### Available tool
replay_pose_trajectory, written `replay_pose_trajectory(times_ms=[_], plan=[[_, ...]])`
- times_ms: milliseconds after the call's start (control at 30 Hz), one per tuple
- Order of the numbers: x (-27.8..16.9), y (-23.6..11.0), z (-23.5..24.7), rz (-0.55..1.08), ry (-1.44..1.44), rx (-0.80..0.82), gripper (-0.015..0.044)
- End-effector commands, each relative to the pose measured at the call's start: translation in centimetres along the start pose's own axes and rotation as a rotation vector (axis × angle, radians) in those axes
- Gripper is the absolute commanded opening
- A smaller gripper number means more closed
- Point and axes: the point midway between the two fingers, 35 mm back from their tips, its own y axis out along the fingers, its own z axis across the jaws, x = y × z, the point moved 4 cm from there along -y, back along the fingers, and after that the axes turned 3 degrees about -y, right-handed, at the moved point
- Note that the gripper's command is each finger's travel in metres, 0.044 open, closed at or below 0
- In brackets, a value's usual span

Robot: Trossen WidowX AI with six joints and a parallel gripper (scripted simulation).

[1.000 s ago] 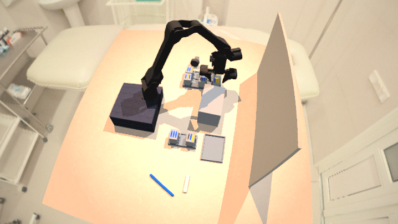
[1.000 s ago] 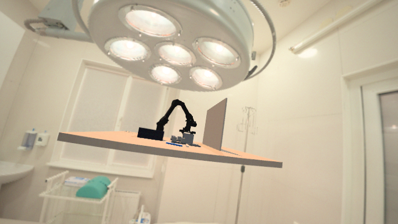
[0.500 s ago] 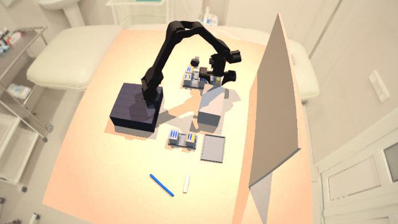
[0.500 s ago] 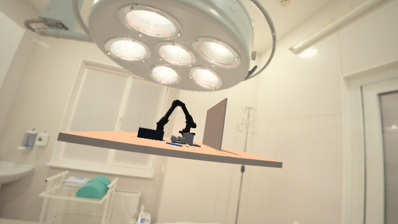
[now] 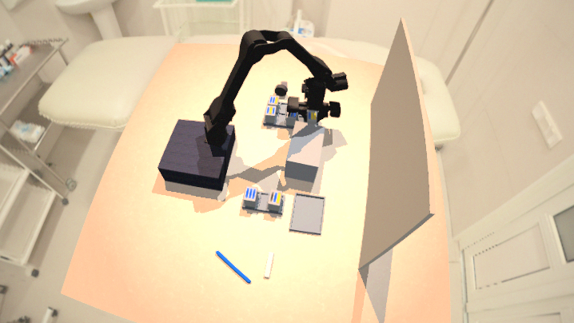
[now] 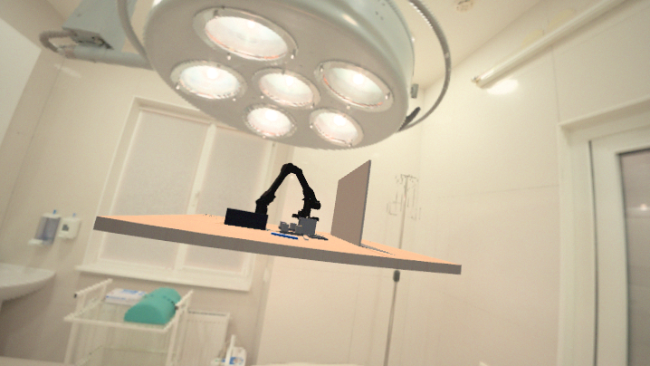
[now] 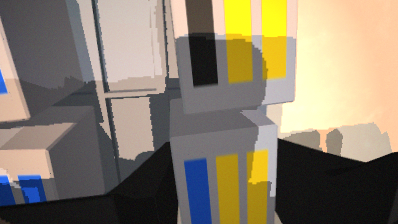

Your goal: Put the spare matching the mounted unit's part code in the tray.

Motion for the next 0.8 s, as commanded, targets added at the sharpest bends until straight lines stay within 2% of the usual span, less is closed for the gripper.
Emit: replay_pose_trajectory(times_ms=[0, 133, 400, 700, 767], plan=[[0.0, 0.0, 0.0, 0.000, 0.000, 0.000, 0.0096], [0.0, 0.0, 0.0, 0.000, 0.000, 0.000, 0.0000], [0.0, -0.1, 0.0, 0.000, 0.000, 0.000, 0.0000], [0.0, -7.3, -0.1, 0.006, 0.004, -0.002, 0.0000], [0.0, -7.9, 0.0, 0.006, 0.005, -0.002, 0.0000]])
